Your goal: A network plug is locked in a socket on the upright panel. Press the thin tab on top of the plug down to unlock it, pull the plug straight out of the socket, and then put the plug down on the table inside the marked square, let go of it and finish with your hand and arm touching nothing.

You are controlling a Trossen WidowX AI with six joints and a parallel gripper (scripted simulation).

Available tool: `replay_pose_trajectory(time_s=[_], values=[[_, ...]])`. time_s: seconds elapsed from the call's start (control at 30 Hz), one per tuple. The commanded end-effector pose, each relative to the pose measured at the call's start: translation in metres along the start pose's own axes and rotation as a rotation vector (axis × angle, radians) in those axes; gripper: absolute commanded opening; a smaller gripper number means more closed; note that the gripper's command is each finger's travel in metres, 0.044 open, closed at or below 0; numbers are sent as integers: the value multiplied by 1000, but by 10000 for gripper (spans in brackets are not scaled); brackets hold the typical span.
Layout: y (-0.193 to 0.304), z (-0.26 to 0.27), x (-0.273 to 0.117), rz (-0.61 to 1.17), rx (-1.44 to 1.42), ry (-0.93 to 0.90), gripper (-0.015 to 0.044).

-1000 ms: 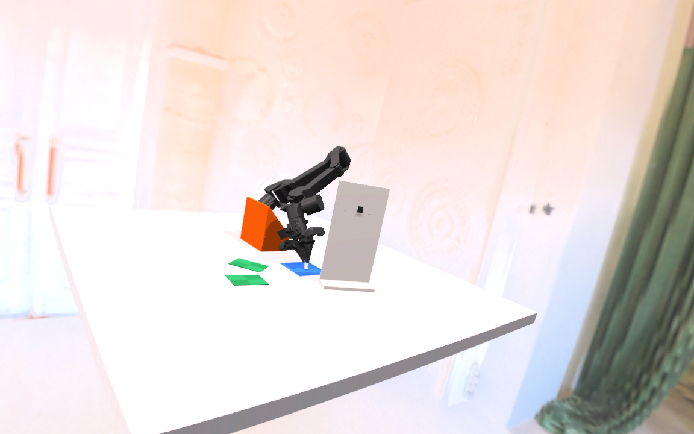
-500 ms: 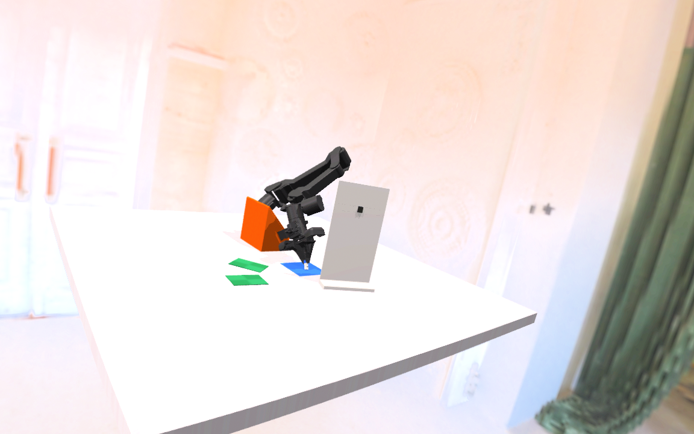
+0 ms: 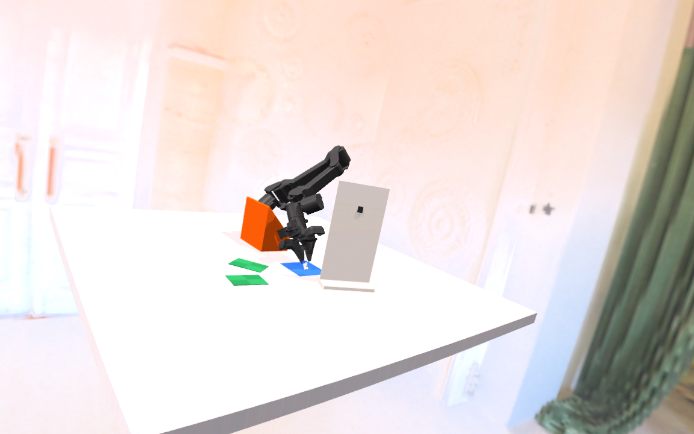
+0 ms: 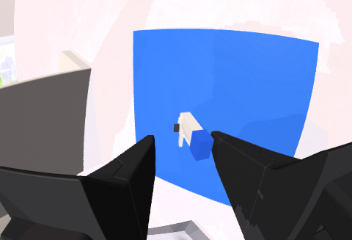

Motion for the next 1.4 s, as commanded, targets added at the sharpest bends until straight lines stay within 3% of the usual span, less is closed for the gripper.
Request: replay_pose_trajectory(time_s=[0.0, 1.37], values=[[0, 0, -4, 1, -3, 1, 156], [-6, 14, -34, -11, -5, 8, 156]])
Point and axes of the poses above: the point midway between the two fingers, 35 mm back from their tips, its own x axis out along the fingers, its own z axis across the jaws, y = z × x, the point moved 2 cm from there along -x, back along the fingers, and after that the axes turned 1 degree about -x, right-handed, at the moved point
